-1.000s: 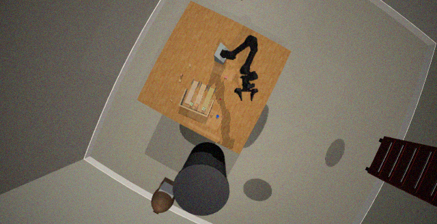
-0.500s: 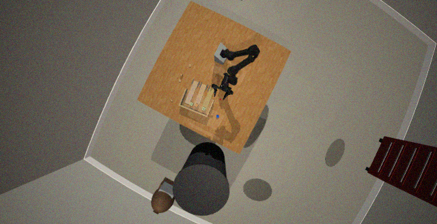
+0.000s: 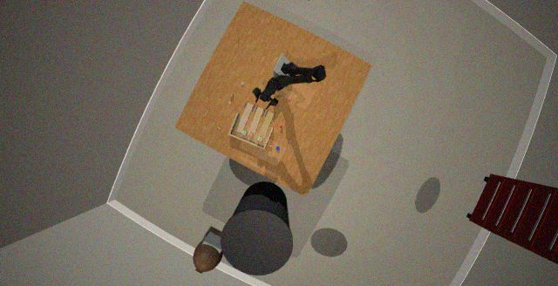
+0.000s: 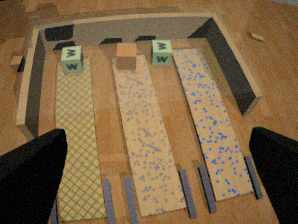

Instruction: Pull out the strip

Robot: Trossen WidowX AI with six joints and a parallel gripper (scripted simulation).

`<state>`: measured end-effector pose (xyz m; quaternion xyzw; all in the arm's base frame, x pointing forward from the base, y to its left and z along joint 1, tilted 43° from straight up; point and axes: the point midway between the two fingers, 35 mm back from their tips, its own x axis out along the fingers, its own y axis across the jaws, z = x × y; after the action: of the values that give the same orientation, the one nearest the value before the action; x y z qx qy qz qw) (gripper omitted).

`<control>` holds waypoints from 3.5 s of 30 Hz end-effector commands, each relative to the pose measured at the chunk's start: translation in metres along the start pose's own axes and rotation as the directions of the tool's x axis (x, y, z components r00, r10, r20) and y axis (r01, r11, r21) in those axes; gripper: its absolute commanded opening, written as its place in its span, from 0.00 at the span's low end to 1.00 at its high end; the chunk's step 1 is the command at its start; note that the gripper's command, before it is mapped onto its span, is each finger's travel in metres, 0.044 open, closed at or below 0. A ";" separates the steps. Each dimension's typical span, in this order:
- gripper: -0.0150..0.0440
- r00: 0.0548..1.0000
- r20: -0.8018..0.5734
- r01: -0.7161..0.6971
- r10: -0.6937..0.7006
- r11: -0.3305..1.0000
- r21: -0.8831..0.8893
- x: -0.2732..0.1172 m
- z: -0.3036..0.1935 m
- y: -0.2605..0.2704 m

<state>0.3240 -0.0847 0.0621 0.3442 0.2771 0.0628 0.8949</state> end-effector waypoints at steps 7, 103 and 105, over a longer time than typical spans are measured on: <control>0.93 1.000 -0.021 -0.019 0.019 0.999 0.034 -0.004 -0.009 -0.007; 0.25 0.561 -0.826 -0.169 0.047 0.984 -0.059 0.134 -0.118 0.082; 0.25 0.561 -0.826 -0.169 0.047 0.984 -0.059 0.136 -0.121 0.082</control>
<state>0.3825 0.0815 -0.0126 0.2295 0.6296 0.2874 0.6844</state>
